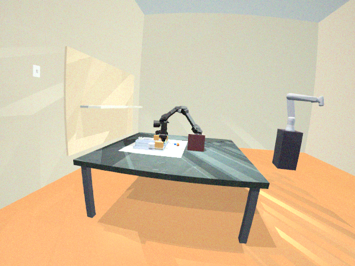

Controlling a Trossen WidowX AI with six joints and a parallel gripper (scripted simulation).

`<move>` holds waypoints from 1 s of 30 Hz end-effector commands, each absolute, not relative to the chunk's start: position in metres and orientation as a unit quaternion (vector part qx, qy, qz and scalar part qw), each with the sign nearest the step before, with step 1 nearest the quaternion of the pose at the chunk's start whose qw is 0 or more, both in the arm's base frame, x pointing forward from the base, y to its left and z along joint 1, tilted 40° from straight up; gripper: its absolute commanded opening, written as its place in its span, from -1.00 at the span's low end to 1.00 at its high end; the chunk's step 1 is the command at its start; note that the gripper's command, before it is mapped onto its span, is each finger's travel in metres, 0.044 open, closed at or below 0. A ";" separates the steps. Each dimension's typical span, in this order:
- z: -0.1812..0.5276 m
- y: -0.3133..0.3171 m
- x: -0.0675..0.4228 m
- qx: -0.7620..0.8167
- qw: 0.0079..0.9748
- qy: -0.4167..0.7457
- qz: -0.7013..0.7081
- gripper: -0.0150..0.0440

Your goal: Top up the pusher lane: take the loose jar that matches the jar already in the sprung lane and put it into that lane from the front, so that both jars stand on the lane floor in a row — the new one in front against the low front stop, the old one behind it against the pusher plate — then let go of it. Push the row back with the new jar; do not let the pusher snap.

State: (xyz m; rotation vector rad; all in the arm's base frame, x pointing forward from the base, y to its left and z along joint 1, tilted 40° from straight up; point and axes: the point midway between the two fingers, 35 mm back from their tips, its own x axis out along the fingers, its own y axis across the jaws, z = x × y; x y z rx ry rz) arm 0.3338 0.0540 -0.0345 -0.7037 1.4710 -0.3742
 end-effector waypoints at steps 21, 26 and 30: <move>-0.035 0.053 0.330 -0.312 0.673 0.649 -0.169 -0.49; -0.035 0.053 0.330 -0.312 0.673 0.649 -0.169 -0.49; -0.035 0.053 0.331 -0.312 0.673 0.649 -0.169 -0.14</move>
